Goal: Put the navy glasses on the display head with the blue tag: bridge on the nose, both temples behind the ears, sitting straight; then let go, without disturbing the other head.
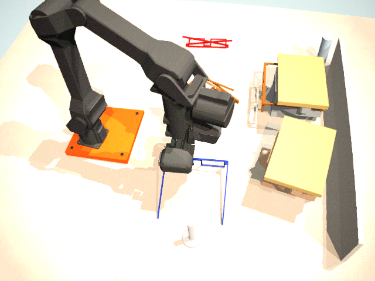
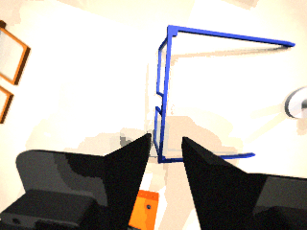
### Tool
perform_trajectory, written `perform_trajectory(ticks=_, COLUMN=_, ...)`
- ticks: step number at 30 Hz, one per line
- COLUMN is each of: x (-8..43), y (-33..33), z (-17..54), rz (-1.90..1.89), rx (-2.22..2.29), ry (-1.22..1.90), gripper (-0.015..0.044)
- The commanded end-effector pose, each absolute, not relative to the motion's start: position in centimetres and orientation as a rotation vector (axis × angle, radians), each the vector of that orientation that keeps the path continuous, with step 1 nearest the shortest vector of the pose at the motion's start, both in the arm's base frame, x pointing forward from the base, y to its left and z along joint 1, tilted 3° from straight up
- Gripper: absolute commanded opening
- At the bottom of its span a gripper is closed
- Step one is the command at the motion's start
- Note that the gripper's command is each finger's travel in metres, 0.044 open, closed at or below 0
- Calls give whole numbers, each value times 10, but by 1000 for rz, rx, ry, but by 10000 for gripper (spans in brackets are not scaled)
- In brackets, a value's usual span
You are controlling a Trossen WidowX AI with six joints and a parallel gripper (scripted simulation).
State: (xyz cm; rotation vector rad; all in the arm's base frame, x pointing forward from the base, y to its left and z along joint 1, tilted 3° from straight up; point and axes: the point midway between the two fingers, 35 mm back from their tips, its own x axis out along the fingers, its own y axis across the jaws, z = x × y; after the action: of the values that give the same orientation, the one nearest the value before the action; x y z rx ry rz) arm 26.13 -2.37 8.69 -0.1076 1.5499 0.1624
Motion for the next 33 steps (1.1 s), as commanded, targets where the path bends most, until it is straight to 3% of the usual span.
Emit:
perform_trajectory(ticks=1, x=260, y=-23, z=78, rz=170, rx=-106, ry=1559, gripper=140)
perform_trajectory(ticks=29, x=258, y=-21, z=40, rz=170, rx=-106, ry=1559, gripper=140)
perform_trajectory(ticks=33, x=260, y=-22, z=43, rz=168, rx=-112, ry=1554, gripper=113)
